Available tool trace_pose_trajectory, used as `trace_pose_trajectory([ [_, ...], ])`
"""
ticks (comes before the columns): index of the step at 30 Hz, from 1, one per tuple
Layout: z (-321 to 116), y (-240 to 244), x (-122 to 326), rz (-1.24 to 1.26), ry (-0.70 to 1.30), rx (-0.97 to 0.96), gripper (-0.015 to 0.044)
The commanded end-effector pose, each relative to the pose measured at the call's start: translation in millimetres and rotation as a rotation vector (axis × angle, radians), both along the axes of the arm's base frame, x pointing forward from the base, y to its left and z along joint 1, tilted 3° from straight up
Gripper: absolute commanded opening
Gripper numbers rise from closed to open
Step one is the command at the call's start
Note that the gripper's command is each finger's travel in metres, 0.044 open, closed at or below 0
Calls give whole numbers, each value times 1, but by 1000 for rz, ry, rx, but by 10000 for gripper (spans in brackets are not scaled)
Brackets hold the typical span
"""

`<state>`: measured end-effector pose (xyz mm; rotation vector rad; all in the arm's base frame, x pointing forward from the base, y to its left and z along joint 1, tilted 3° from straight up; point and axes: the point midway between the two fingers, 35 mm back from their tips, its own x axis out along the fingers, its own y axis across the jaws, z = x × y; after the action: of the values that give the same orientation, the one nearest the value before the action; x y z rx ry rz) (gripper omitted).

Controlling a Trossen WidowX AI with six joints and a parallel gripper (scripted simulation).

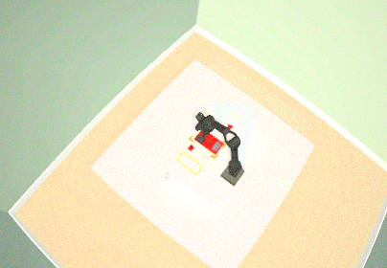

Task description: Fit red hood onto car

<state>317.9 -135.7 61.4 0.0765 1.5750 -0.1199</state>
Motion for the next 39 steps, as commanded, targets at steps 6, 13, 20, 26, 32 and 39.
trace_pose_trajectory([
  [6,-4,0,1,5,-2,4,0],
  [13,-8,0,1,5,-2,4,0],
  [20,-11,0,1,5,-2,4,0],
  [26,-14,0,2,5,-2,4,0],
  [32,-17,-1,2,4,-2,4,0],
  [39,-16,-1,2,1,-1,2,0],
])
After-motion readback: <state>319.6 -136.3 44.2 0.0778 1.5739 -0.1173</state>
